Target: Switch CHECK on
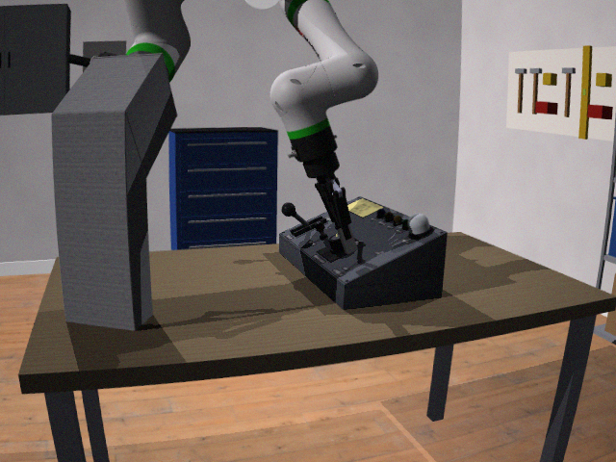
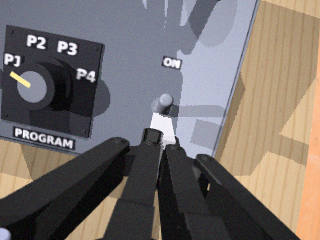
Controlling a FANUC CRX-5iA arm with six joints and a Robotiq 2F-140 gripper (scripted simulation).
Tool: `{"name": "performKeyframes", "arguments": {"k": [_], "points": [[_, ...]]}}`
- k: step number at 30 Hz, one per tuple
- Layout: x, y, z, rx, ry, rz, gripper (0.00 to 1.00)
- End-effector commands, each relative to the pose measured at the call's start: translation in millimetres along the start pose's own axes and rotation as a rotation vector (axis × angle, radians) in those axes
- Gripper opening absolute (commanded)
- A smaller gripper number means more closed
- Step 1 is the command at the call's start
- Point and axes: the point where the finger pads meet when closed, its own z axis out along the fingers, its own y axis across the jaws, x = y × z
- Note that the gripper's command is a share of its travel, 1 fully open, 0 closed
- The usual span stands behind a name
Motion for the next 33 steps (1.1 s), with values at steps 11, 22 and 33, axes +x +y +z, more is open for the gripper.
{"name": "performKeyframes", "arguments": {"k": [11, 22, 33], "points": [[-3.8, 0.2, -0.2, 0.000, 0.000, 0.000, 0.00], [-12.0, 0.2, -0.5, 0.000, 0.000, 0.000, 0.00], [-12.0, 0.2, -28.1, 0.000, 0.000, 0.000, 0.00]]}}
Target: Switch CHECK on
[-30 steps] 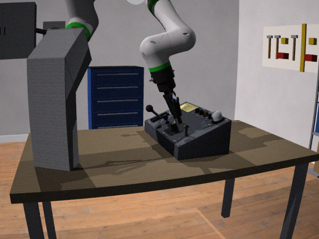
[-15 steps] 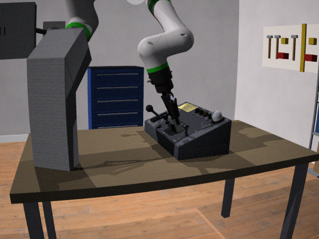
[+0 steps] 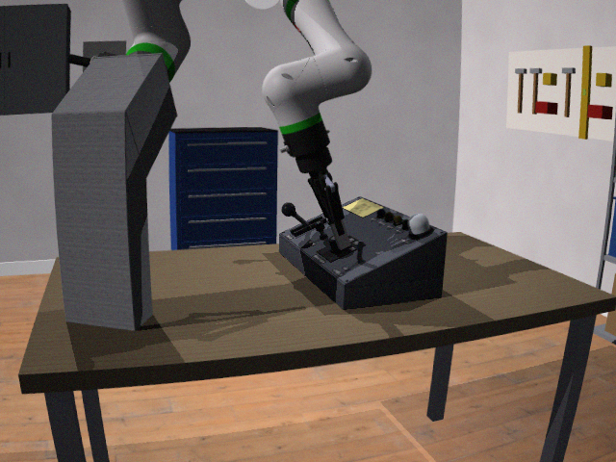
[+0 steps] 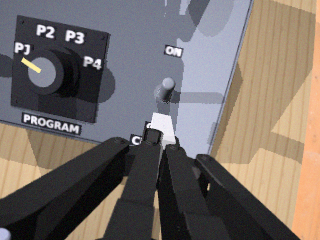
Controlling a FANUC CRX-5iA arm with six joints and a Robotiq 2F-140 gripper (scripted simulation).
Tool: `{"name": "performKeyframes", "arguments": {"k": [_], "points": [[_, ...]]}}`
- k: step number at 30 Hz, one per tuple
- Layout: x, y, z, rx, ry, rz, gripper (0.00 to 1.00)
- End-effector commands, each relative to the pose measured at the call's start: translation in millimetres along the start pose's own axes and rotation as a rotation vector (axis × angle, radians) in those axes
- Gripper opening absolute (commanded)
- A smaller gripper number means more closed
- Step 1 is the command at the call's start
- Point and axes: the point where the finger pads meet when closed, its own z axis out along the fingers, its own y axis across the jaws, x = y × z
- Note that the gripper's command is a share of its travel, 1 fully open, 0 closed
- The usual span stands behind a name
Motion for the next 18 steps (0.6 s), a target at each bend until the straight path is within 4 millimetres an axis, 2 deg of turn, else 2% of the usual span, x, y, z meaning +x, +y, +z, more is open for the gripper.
{"name": "performKeyframes", "arguments": {"k": [1, 9, 11, 18], "points": [[0.0, 0.2, -17.2, 0.000, 0.000, 0.000, 0.00], [0.0, 0.1, -65.7, 0.000, 0.000, 0.000, 0.00], [0.0, 0.1, -65.7, 0.000, 0.000, 0.000, 0.00], [0.0, 0.1, -85.8, 0.000, 0.000, 0.000, 0.00]]}}
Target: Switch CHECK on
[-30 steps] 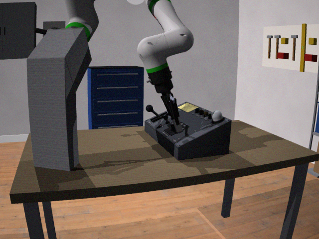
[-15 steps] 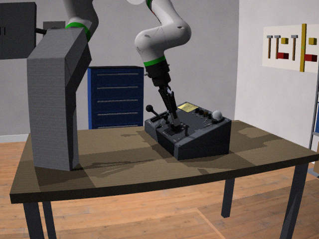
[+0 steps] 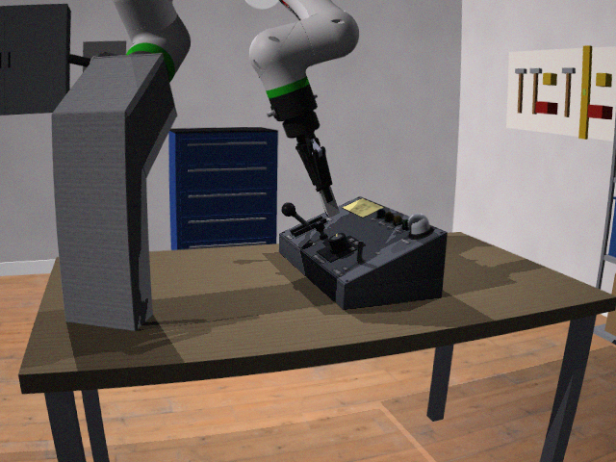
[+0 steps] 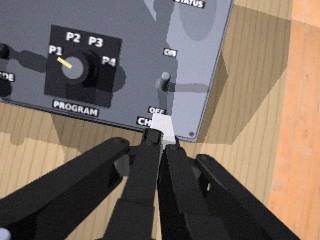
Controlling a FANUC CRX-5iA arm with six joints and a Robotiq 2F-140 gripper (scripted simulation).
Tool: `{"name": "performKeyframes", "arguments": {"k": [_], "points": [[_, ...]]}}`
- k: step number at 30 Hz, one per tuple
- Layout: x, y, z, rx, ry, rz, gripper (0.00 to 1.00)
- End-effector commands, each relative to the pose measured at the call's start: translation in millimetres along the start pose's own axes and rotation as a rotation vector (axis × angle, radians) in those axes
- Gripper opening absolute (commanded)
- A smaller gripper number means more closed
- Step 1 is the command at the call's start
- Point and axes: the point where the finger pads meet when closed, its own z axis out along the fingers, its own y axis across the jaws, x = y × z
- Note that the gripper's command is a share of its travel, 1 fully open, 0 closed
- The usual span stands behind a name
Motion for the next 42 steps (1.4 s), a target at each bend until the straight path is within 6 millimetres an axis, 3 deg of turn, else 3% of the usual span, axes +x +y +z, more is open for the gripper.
{"name": "performKeyframes", "arguments": {"k": [1, 3, 4, 42], "points": [[0.2, 0.2, -4.6, 0.000, 0.000, 0.000, 0.00], [0.2, 0.2, -4.8, 0.000, 0.000, 0.000, 0.00], [0.2, 0.2, -4.8, 0.000, 0.000, 0.000, 1.00], [0.2, 0.2, -4.8, 0.000, 0.000, 0.000, 1.00]]}}
